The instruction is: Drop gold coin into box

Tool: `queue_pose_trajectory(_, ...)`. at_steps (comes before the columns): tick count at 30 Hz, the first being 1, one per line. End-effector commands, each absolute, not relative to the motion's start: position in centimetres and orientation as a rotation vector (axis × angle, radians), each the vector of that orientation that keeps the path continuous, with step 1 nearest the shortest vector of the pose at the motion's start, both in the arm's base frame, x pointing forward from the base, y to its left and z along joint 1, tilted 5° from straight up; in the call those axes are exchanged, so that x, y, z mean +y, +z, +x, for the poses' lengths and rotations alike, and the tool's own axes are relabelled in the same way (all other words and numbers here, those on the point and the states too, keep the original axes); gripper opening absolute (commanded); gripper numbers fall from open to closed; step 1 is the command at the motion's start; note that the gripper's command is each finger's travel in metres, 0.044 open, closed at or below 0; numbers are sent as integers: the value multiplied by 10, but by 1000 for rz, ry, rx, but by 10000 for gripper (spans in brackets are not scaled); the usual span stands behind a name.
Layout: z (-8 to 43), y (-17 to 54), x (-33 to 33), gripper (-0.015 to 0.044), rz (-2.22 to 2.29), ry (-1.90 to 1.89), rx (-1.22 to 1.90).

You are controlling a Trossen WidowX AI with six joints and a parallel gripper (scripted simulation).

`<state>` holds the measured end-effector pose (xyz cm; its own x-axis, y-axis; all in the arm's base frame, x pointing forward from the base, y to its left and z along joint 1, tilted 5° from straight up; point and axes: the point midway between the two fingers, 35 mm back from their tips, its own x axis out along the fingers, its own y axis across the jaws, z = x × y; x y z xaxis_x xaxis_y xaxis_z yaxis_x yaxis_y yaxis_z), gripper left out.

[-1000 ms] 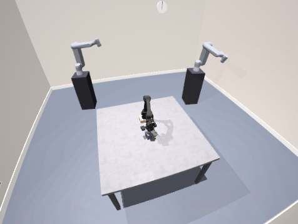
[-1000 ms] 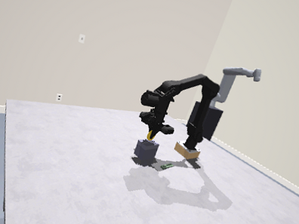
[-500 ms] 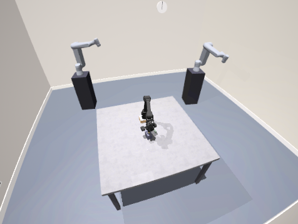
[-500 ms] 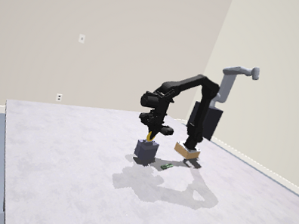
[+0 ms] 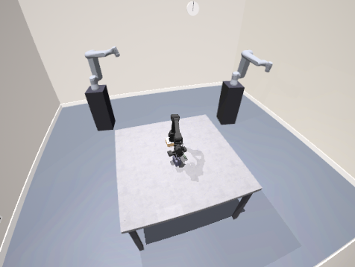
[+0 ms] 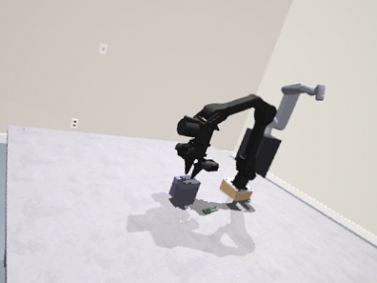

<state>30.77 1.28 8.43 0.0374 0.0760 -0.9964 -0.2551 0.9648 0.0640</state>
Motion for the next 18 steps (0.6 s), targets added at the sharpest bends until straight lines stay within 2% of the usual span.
queue_pose_trajectory(1,308,85,13,161,-145,255,1513)
queue_pose_trajectory(6,308,85,13,161,-145,255,1513)
queue_pose_trajectory(16,307,107,11,423,-145,255,1514)
queue_pose_trajectory(18,305,120,10,440,-143,253,1515)
